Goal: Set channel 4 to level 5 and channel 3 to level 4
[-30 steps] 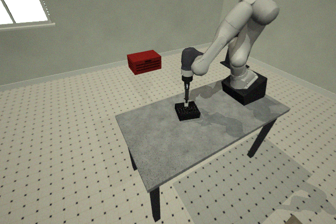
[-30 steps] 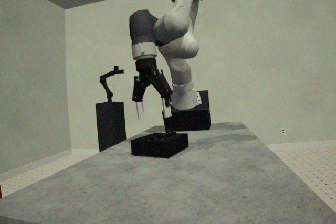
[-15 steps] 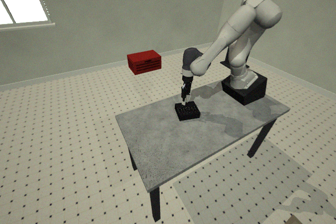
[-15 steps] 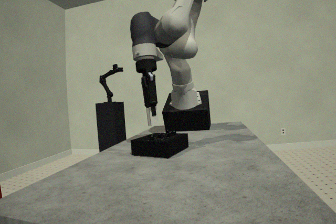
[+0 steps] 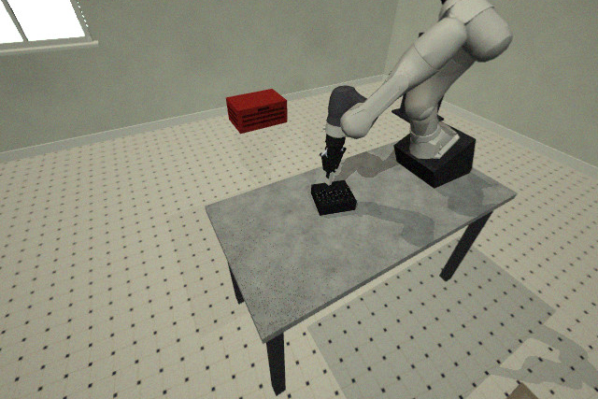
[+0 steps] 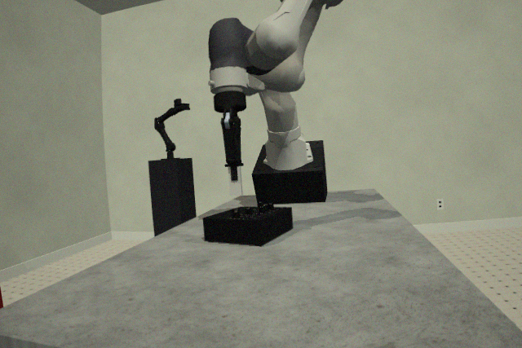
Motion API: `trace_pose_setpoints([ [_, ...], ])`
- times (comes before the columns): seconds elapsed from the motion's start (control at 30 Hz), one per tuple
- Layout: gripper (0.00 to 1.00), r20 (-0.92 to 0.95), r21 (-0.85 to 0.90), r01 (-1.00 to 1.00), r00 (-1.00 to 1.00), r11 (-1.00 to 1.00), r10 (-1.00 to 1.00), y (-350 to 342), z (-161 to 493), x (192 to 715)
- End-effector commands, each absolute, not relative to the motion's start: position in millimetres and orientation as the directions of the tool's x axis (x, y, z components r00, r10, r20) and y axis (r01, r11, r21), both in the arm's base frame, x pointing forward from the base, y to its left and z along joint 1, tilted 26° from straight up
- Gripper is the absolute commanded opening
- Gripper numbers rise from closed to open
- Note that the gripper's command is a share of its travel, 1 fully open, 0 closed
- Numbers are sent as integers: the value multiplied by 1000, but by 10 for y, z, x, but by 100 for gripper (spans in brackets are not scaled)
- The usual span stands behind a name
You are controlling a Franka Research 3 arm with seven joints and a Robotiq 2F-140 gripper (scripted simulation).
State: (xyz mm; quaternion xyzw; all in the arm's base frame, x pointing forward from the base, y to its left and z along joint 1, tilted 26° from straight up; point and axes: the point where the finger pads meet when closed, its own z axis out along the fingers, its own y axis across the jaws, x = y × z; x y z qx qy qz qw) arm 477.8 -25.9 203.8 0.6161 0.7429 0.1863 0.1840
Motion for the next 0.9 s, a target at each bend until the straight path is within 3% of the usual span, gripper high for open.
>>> trace_pose_setpoints([
  [0.0,0,70,455,885,75,-99,995,-228,2038,4776],
  [0.2,0,119,421,878,196,-228,973,-228,2038,4776],
  [0.87,0,119,420,878,199,-231,973,-226,1997,4798],
])
